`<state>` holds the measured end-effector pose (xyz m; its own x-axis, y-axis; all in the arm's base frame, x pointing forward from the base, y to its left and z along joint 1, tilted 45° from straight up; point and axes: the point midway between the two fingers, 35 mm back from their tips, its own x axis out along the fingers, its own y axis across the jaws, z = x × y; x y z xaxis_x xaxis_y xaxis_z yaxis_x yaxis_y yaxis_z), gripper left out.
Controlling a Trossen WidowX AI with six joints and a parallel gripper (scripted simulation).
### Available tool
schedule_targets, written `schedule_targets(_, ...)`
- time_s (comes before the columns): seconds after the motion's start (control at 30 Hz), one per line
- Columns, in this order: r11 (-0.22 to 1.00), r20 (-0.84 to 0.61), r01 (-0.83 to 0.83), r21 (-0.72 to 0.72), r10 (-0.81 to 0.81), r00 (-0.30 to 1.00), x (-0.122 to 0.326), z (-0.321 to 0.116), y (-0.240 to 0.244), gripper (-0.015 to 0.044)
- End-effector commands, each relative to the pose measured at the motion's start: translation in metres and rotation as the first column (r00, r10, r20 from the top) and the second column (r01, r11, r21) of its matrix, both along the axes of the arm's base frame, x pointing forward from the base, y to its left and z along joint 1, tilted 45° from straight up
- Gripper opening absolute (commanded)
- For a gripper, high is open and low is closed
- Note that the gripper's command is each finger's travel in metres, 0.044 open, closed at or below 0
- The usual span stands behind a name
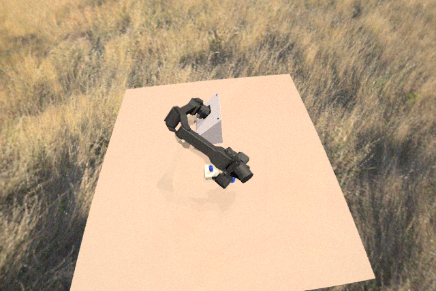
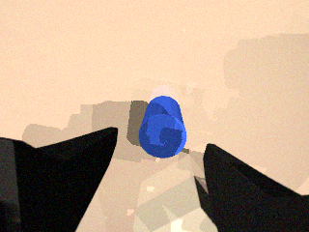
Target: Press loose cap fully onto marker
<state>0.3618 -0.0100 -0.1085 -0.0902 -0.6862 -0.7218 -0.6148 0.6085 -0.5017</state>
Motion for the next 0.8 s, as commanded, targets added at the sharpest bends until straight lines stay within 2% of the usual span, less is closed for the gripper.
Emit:
schedule_targets(0.0, 1.000, -0.003, -0.005, -0.003, 0.005, 1.000, -0.001, -0.006, -0.005, 0.0252)
schedule_targets(0.77, 1.000, -0.003, -0.005, -0.006, 0.005, 1.000, -0.004, -0.031, -0.032, 0.0252)
